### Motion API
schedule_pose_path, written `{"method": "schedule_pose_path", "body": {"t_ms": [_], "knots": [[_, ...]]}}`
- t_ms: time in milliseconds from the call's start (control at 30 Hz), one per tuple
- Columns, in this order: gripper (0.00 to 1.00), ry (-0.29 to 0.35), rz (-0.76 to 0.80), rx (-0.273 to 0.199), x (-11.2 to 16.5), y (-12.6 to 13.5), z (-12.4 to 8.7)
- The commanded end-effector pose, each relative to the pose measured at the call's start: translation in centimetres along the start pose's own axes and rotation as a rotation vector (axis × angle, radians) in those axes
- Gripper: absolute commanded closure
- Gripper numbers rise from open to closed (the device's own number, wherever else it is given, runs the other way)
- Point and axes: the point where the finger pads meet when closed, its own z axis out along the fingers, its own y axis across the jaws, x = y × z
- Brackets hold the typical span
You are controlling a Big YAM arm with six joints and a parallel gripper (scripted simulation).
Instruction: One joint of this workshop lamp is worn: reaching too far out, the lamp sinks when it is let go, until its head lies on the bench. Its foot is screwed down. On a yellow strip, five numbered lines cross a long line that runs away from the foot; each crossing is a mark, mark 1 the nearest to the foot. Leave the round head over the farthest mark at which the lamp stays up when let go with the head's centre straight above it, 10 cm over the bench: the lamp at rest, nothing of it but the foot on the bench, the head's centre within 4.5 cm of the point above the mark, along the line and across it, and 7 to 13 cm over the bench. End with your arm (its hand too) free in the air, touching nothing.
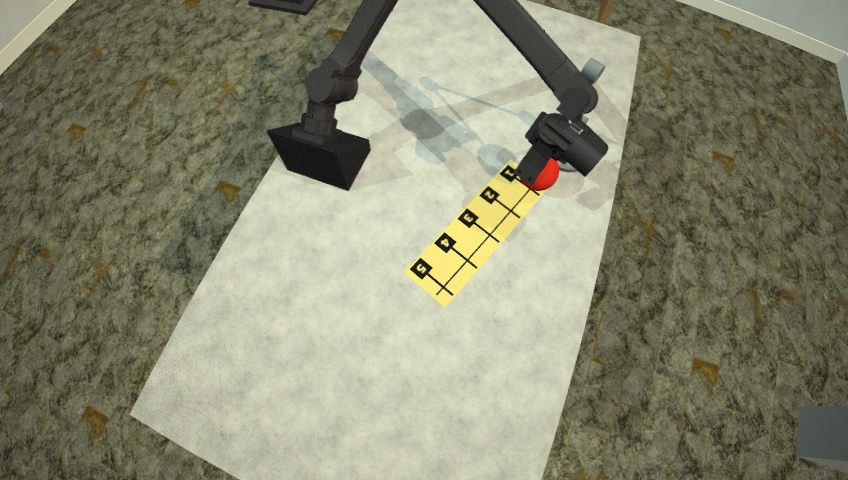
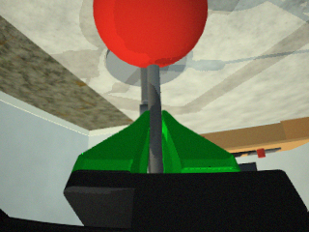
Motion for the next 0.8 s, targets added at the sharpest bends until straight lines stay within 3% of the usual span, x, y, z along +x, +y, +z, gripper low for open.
{"method": "schedule_pose_path", "body": {"t_ms": [0,767], "knots": [[1.00,0.011,0.007,-0.073,1.72,1.78,-4.61],[1.00,0.011,0.007,-0.073,2.55,1.82,-5.07]]}}
